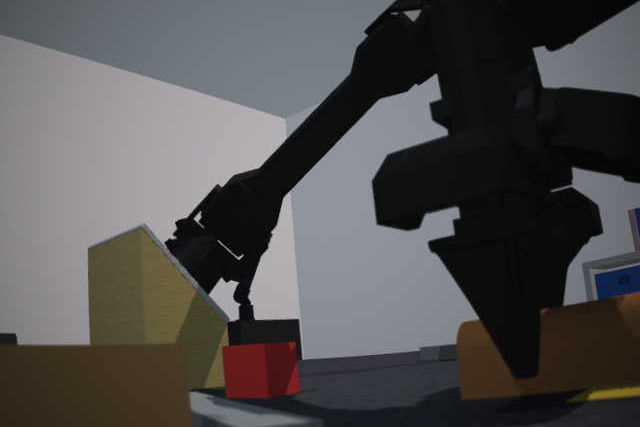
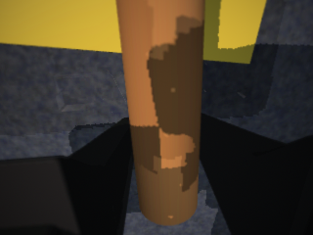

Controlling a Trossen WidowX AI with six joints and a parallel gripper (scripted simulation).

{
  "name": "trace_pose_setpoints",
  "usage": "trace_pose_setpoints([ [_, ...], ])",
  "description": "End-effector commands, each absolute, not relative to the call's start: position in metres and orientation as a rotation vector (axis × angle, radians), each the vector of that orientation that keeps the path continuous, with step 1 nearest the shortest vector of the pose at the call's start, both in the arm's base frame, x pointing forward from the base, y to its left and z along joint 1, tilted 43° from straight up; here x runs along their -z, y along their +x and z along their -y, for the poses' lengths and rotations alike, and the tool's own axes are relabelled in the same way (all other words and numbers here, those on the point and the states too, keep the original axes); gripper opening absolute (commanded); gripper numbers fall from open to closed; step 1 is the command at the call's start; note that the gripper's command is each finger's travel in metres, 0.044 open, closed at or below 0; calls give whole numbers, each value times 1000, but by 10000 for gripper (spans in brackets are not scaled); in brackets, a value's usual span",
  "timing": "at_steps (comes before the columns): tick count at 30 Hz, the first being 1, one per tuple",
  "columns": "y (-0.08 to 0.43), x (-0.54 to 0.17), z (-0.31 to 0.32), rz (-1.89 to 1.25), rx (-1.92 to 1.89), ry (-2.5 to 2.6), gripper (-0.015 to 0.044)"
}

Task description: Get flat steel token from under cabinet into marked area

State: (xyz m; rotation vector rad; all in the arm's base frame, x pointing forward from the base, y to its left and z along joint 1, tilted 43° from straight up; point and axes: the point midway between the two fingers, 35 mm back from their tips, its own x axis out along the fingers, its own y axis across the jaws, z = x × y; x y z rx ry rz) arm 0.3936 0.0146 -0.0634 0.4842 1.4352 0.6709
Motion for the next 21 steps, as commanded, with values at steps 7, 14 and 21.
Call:
trace_pose_setpoints([
  [7, 382, 65, -14, -1437, -674, 484, 0],
  [14, 375, 66, -13, -1437, -674, 484, 0],
  [21, 369, 67, -13, -1438, -673, 484, 0],
])
